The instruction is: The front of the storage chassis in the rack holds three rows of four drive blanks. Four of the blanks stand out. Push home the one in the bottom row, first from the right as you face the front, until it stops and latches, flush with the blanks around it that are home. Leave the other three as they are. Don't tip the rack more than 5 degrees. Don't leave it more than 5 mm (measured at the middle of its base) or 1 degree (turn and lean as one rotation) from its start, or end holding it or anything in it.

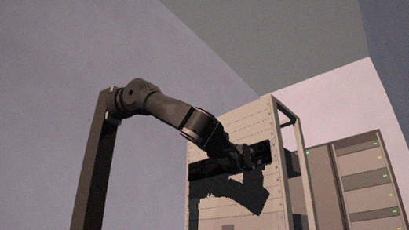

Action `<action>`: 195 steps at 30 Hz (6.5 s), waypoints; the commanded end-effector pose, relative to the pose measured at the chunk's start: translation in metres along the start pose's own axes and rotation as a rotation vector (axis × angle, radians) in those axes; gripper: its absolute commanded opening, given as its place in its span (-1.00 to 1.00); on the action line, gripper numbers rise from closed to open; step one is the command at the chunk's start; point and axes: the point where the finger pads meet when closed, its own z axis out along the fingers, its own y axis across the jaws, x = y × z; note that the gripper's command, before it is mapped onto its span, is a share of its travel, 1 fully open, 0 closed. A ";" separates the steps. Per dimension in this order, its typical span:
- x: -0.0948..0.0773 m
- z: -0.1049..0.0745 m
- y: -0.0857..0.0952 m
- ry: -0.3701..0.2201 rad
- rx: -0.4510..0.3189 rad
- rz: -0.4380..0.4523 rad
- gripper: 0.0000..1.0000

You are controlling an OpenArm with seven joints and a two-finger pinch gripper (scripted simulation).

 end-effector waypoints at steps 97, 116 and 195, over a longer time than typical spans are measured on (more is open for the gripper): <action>0.008 0.012 -0.001 0.016 0.004 0.001 -1.00; 0.007 -0.068 -0.001 0.014 0.003 0.000 -1.00; -0.003 -0.245 0.004 0.014 0.008 -0.003 -1.00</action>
